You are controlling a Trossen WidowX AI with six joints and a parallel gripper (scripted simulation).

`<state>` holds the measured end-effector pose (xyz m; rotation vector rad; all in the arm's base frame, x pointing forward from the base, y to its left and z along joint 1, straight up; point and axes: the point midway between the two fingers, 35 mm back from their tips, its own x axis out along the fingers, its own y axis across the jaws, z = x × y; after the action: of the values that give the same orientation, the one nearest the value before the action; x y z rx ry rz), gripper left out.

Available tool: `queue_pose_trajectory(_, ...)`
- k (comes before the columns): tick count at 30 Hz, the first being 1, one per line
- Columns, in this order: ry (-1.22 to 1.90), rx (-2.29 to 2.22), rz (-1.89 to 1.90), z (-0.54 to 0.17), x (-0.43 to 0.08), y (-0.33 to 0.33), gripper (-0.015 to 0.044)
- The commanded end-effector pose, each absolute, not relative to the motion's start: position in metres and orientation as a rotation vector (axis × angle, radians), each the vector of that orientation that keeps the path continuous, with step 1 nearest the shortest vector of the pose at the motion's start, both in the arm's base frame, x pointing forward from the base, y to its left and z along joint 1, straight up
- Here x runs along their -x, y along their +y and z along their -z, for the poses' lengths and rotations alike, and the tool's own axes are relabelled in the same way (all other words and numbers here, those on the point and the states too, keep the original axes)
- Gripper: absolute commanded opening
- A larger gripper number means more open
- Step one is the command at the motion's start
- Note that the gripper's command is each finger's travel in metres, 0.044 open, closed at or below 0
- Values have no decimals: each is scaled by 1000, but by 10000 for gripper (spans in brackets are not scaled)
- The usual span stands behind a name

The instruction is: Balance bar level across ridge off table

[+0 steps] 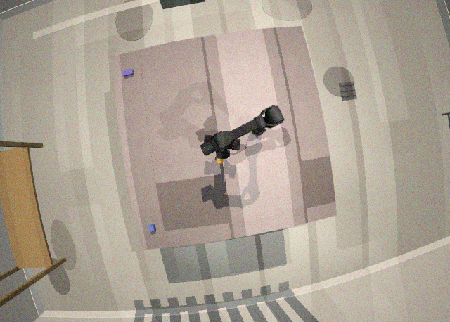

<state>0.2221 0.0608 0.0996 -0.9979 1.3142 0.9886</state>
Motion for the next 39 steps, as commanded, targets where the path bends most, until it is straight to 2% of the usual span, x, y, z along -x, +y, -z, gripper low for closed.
queue_pose_trajectory(1,1314,998,-989,-100,-222,61,185)
queue_pose_trajectory(3,1314,998,-989,-100,-222,61,185)
queue_pose_trajectory(13,1314,998,-989,-100,-222,61,440)
queue_pose_trajectory(17,1314,998,-989,-108,-223,61,440)
queue_pose_trajectory(25,1314,998,-989,-197,-220,60,440)
queue_pose_trajectory(39,1314,998,-989,-199,-220,60,440)
